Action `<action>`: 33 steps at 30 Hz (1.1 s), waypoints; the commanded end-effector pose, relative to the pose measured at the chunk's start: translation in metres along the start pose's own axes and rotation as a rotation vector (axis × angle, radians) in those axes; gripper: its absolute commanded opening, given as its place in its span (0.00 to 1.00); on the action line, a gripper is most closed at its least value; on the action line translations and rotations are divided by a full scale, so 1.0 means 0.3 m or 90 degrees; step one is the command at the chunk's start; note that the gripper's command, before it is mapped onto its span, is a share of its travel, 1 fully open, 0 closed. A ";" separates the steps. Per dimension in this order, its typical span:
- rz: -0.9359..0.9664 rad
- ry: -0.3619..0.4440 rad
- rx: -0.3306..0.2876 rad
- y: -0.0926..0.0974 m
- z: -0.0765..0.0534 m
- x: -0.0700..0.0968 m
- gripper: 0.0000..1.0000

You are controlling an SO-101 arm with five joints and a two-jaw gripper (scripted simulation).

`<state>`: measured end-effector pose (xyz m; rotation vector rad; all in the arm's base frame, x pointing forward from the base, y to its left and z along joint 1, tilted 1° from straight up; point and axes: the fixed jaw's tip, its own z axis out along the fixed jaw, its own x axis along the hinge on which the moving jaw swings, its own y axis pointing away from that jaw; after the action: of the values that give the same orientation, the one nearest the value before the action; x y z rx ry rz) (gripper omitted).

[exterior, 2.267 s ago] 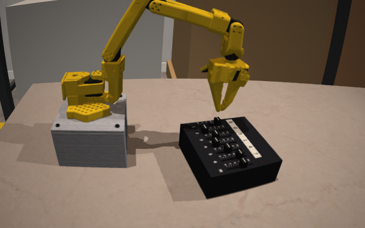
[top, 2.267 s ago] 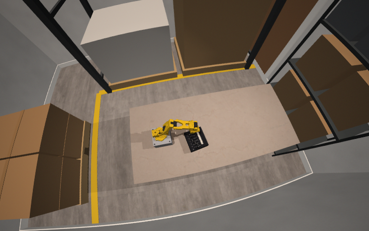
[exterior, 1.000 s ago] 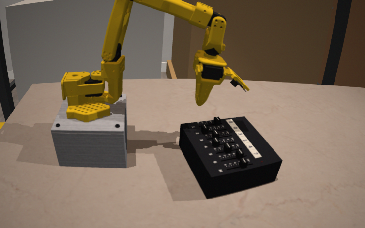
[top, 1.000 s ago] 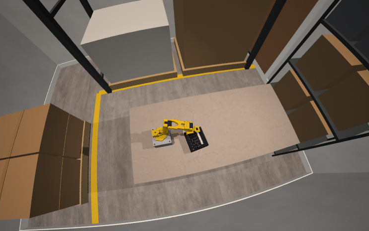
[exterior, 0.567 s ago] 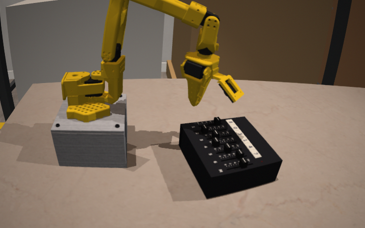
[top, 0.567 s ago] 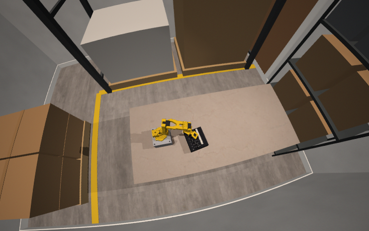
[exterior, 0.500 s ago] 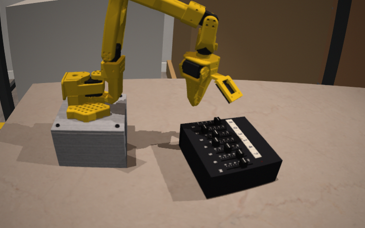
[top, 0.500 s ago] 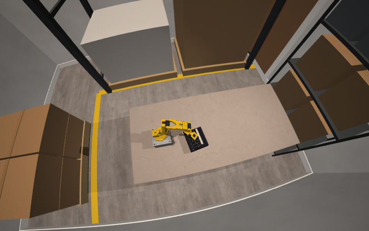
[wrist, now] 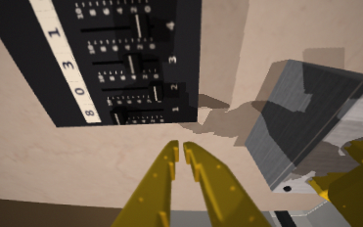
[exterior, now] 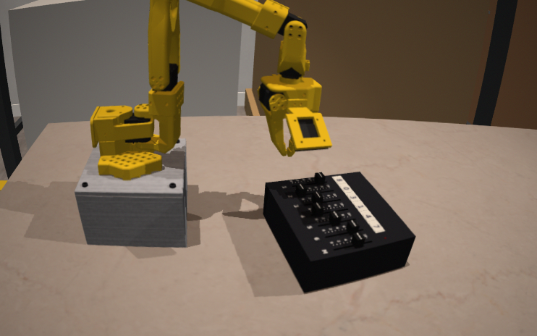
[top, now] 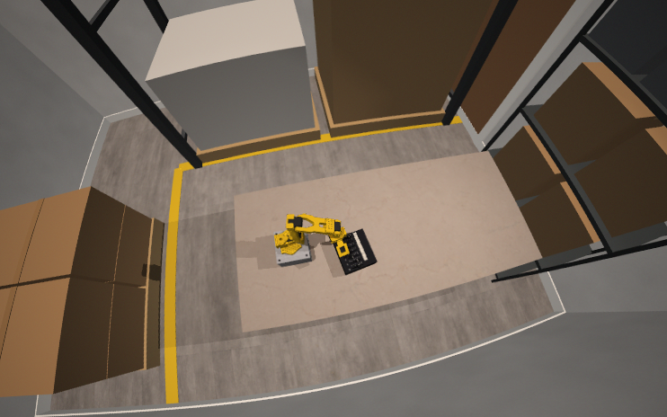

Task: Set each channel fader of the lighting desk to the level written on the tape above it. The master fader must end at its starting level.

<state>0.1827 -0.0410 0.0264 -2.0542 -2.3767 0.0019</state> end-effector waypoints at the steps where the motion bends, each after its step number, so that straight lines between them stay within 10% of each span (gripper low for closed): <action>1: 0.003 -0.003 -0.010 0.003 -0.003 0.004 0.00; 33: -0.009 -0.003 -0.010 0.003 -0.003 0.006 0.00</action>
<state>0.1835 -0.0407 0.0268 -2.0578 -2.3804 -0.0023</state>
